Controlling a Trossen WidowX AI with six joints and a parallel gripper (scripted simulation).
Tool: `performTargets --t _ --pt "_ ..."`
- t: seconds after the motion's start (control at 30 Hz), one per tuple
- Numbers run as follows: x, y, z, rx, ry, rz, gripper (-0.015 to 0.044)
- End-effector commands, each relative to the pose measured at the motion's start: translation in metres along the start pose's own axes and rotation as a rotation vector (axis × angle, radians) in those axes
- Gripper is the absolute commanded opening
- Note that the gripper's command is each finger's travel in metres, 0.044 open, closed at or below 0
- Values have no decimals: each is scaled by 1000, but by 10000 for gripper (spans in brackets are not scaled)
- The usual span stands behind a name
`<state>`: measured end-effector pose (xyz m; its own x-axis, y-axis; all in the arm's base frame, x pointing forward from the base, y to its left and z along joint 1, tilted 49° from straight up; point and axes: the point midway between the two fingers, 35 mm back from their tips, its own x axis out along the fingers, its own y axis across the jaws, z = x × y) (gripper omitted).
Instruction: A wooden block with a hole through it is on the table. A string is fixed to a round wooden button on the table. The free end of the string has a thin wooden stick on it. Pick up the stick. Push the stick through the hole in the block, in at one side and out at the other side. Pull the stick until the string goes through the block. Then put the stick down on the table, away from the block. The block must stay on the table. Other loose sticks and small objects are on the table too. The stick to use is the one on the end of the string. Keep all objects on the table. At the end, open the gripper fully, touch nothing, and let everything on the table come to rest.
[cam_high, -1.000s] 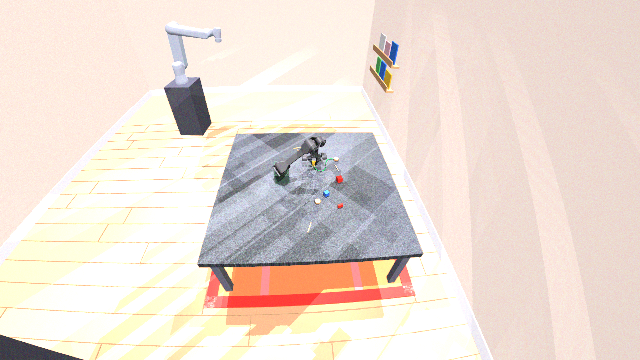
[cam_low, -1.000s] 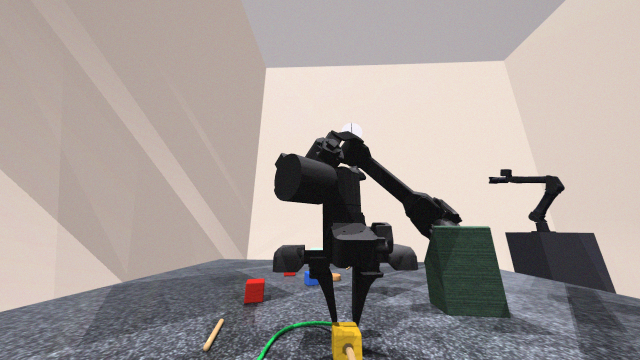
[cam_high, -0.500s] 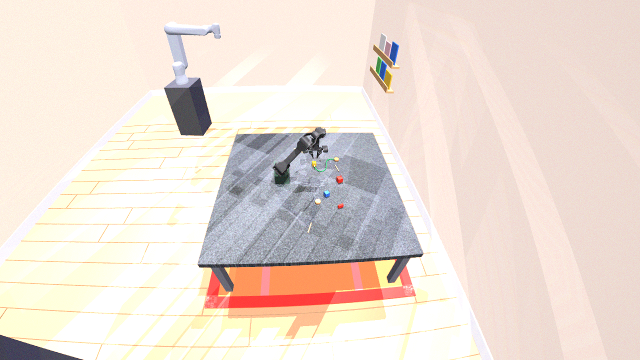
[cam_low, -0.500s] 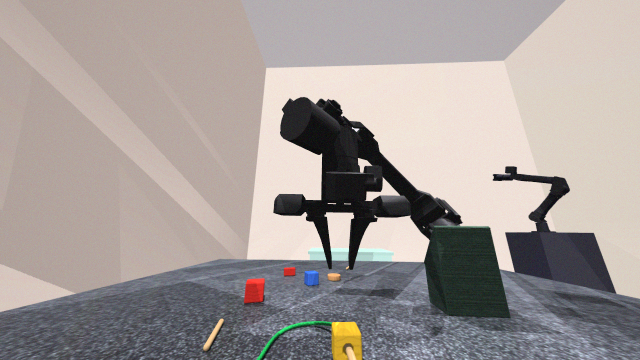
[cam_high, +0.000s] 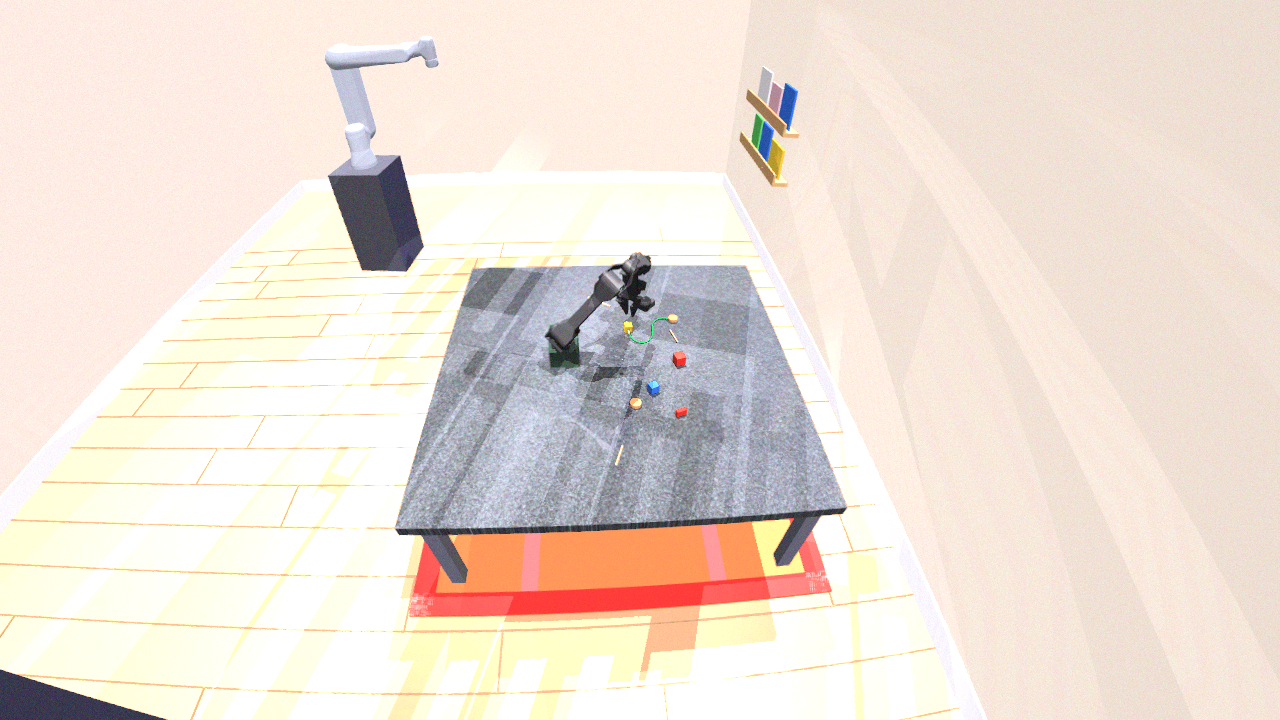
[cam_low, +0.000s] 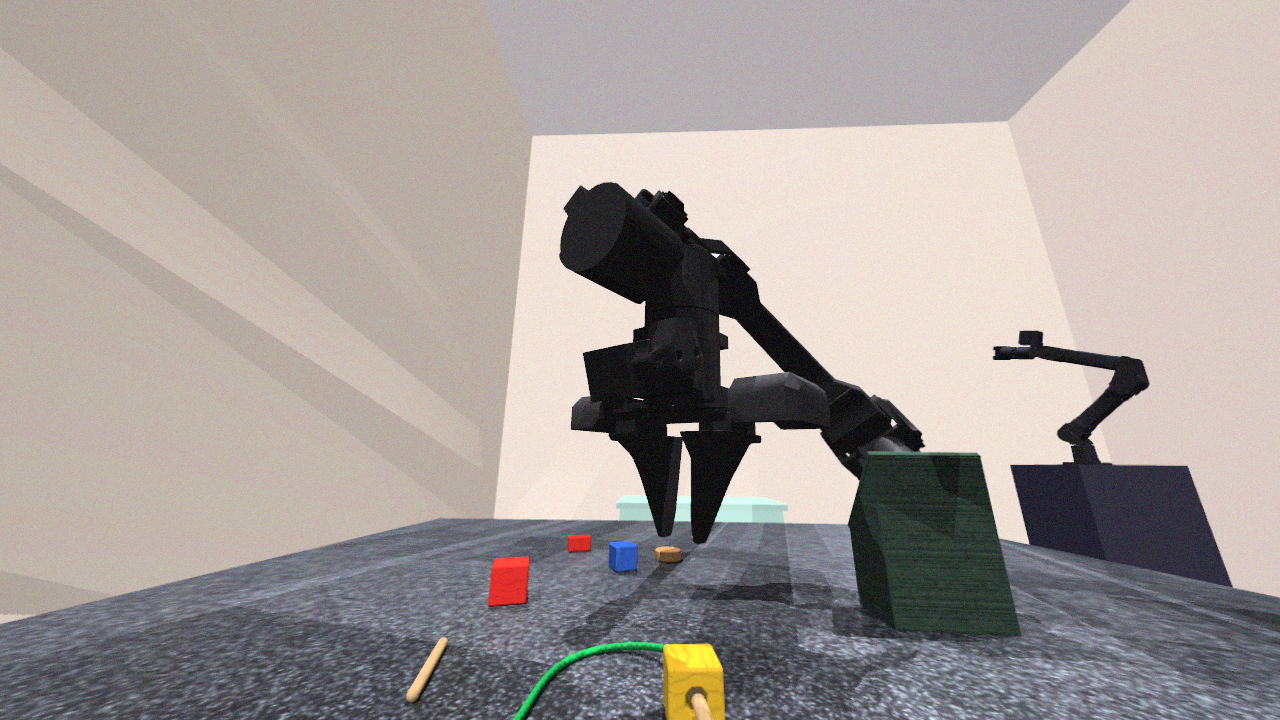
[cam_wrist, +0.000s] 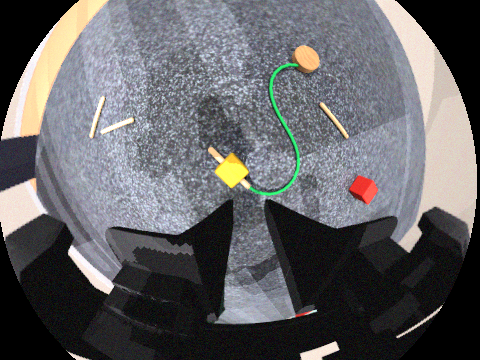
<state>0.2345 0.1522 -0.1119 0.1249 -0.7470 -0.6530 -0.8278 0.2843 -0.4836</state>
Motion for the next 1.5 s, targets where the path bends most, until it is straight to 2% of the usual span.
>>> performTargets --t 0.0,1.1,1.47 --pt "0 14 14 826 2 18 123" --pt "1 33 31 2344 31 25 123" --pt "1 33 31 2368 32 25 123"
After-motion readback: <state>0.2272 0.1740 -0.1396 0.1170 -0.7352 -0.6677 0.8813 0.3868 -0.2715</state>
